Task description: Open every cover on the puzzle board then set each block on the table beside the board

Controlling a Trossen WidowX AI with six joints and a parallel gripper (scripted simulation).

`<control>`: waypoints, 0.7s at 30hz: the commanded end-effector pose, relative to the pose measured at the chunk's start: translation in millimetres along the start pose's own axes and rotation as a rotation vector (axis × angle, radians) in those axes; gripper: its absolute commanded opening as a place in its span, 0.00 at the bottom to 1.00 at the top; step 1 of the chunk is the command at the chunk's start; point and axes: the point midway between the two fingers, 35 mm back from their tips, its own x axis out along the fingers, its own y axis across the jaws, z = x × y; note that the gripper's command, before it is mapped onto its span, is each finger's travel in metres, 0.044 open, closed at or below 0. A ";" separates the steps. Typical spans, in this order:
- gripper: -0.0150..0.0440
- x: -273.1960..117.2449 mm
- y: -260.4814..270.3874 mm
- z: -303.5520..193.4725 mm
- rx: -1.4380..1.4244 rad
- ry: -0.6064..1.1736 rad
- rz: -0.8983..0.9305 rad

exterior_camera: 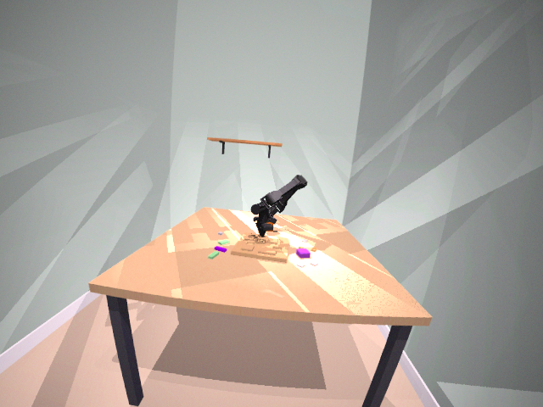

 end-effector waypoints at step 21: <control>0.50 19.6 -0.2 0.6 0.004 -0.004 -0.003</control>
